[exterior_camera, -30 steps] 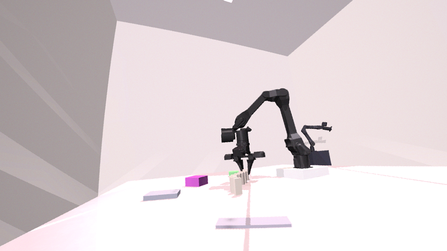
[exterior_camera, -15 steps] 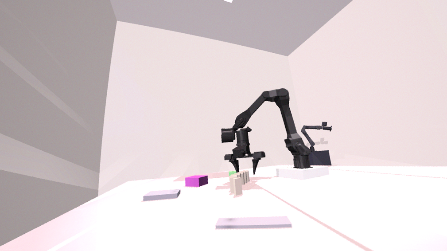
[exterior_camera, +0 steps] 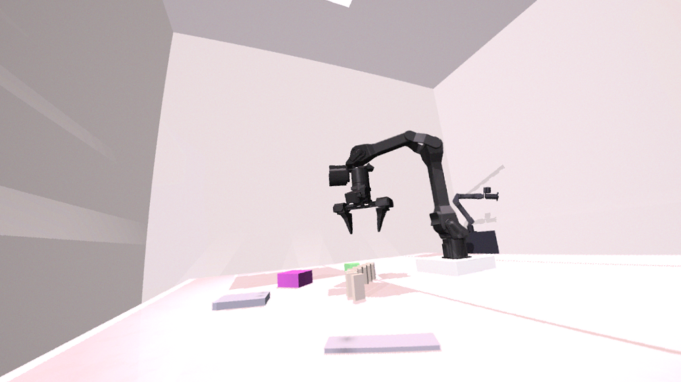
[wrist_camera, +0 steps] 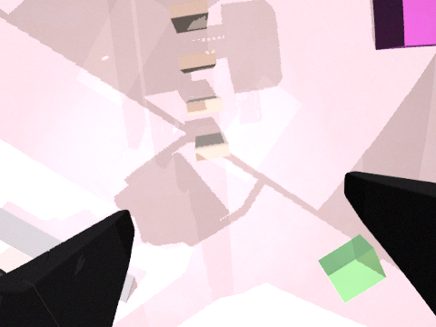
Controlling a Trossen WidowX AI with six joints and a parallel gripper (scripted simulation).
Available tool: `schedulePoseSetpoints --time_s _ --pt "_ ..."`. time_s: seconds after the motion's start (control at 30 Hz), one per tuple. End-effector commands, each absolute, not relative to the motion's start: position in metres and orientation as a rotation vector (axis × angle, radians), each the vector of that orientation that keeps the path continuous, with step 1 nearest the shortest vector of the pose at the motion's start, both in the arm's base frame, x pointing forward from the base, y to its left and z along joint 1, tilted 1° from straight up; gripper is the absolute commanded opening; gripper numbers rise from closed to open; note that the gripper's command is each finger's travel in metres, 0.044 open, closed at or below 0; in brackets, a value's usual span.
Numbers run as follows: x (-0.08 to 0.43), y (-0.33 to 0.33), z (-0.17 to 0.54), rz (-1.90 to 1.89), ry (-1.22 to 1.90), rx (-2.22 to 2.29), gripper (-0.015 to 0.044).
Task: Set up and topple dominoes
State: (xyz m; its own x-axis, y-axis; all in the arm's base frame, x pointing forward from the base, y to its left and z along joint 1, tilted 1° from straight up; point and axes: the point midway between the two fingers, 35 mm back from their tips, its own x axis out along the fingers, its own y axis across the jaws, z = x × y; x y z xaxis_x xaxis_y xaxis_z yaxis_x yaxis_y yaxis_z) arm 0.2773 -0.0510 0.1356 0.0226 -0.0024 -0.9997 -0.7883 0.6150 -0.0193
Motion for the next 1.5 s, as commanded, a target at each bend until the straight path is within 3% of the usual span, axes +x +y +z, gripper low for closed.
schedulePoseSetpoints --time_s 0.0,0.1,0.67,1.47 --pt "0.270 -0.050 0.159 0.703 1.441 -0.713 0.0440" --pt "0.270 -0.050 0.159 0.703 1.441 -0.713 0.0440" --pt "0.248 -0.080 0.096 -0.502 1.500 0.503 0.0000" --pt "0.248 -0.080 0.095 -0.515 1.497 0.516 0.0000"
